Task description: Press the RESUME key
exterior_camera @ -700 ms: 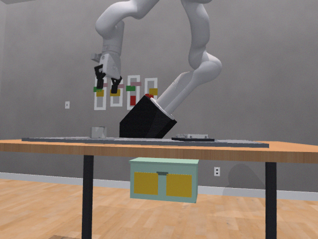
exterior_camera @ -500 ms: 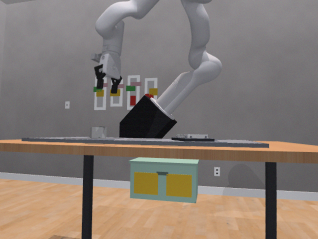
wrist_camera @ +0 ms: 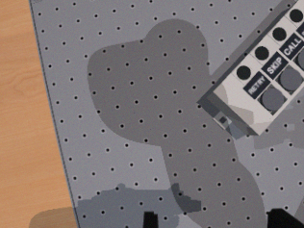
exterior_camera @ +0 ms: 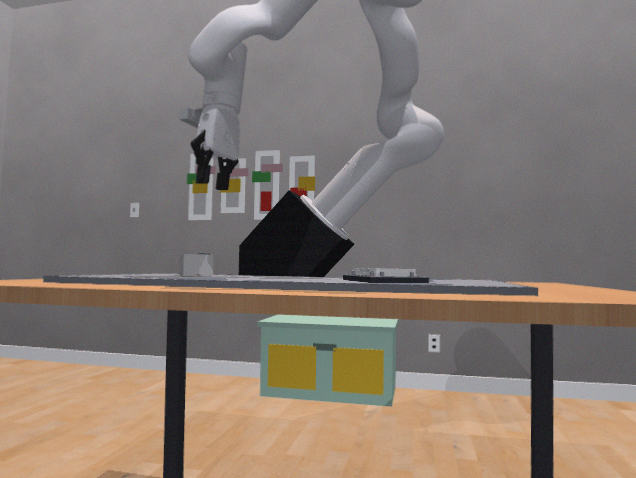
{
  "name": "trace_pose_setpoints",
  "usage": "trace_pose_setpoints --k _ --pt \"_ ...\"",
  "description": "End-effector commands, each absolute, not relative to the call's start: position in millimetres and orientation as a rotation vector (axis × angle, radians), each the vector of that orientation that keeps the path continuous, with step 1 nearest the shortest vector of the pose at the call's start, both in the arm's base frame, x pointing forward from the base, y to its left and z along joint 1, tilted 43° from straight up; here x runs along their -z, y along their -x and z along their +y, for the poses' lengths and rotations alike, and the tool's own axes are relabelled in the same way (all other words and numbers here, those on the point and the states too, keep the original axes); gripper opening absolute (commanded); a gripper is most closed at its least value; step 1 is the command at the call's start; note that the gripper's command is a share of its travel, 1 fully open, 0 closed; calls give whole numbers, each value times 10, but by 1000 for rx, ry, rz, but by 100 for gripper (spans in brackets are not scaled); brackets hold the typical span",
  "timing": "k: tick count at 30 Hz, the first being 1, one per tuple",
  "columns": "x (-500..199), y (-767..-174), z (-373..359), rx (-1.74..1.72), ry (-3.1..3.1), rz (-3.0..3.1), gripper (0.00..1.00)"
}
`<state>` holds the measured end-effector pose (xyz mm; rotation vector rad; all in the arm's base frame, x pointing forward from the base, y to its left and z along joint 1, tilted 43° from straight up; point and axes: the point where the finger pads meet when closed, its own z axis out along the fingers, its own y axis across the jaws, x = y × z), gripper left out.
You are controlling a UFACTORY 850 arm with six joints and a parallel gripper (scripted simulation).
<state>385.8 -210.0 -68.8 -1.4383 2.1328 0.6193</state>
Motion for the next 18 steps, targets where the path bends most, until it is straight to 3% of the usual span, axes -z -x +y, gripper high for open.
trace_pose_setpoints --k 1,18 --pt "805 -3745 -2139 -596 1501 2075 0" --pt "1307 -3212 -2179 -511 1765 1780 0"
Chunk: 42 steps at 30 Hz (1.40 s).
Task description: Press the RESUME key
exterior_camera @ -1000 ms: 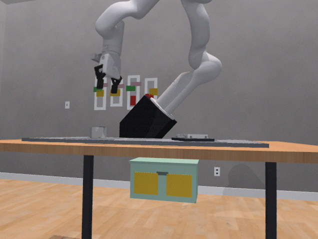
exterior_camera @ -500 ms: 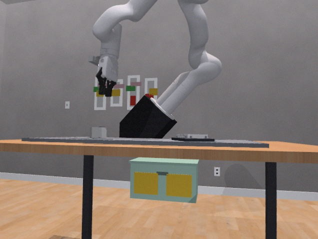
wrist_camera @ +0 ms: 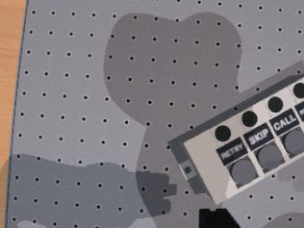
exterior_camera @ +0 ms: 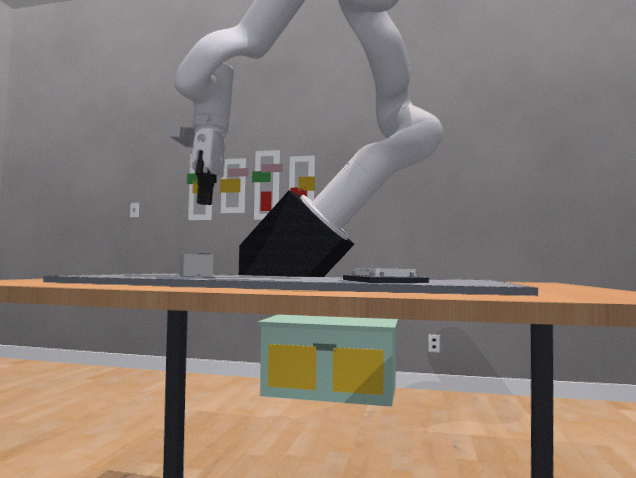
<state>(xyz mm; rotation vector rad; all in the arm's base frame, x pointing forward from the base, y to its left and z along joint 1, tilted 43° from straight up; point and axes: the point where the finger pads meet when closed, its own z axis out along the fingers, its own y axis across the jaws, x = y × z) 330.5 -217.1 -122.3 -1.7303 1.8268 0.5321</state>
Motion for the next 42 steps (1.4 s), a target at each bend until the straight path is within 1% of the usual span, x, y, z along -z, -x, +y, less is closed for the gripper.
trace_pose_setpoints --k 1,24,42 --pt "1333 -3183 -2178 -511 1765 1780 0" --pt "1954 -2438 -2018 -366 2039 1306 0" --pt "2112 -2464 -1871 -366 2039 1306 0"
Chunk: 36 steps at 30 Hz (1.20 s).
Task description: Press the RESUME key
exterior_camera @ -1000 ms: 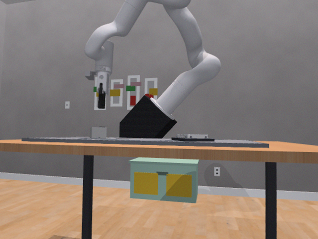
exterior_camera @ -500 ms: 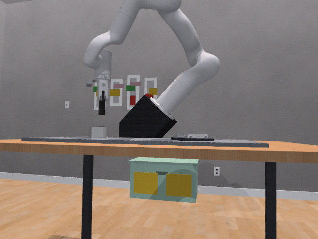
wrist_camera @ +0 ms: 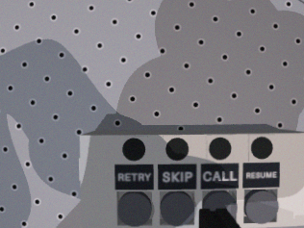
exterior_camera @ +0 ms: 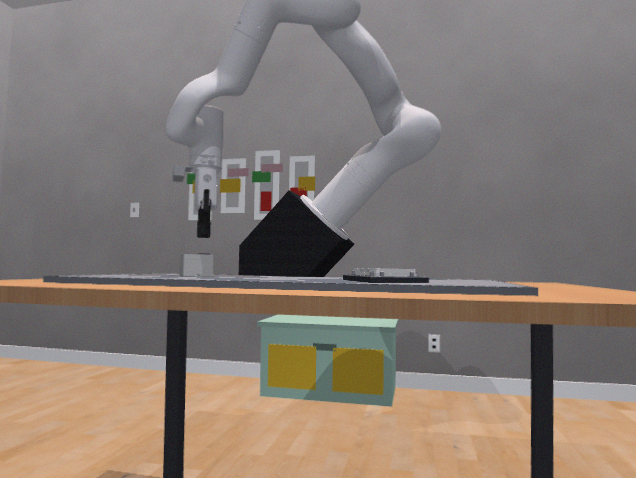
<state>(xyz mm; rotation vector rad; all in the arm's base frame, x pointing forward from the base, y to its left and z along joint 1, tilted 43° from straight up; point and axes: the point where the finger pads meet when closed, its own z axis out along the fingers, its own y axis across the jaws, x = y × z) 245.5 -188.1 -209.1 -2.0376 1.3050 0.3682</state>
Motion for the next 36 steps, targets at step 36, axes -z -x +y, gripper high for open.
trace_pose_setpoints --k 36 --pt "2301 -2187 -1902 -366 2039 1306 0"
